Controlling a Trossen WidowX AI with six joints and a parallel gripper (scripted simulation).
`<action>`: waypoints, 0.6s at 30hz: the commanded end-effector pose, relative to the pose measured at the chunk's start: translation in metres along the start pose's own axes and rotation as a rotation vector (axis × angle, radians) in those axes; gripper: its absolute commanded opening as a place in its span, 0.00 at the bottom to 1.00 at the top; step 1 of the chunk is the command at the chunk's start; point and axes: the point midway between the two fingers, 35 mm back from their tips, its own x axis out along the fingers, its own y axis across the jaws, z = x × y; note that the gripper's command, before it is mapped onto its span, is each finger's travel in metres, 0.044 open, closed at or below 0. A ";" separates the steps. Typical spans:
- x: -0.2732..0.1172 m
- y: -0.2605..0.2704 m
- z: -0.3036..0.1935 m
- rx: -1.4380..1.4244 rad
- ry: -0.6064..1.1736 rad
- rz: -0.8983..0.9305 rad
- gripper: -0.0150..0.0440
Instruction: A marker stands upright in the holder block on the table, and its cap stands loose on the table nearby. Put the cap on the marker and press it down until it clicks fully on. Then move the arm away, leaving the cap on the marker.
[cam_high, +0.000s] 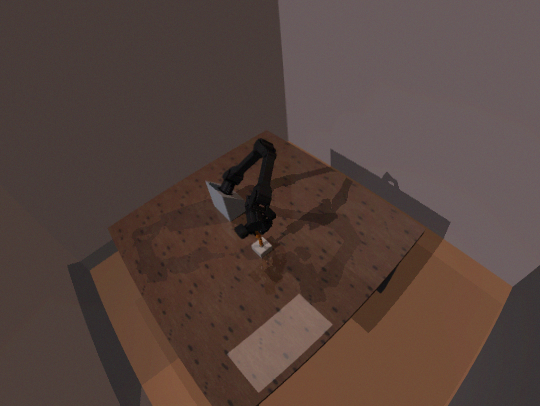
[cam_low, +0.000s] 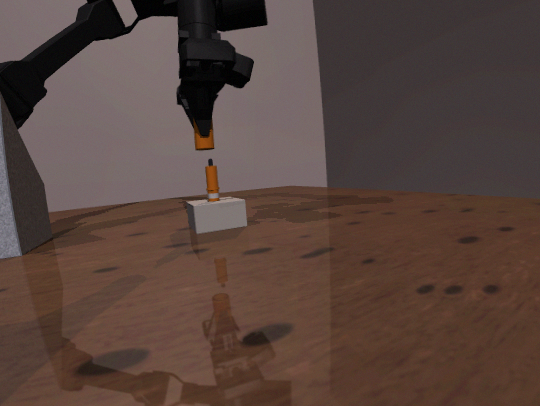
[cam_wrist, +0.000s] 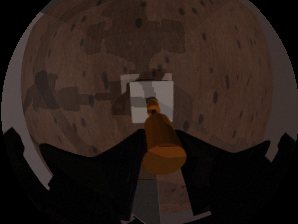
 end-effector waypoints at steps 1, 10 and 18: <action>-0.005 0.003 0.007 0.003 -0.002 0.003 0.25; 0.003 0.003 0.007 0.003 -0.002 0.004 0.25; 0.015 0.003 0.008 0.004 -0.002 0.003 0.25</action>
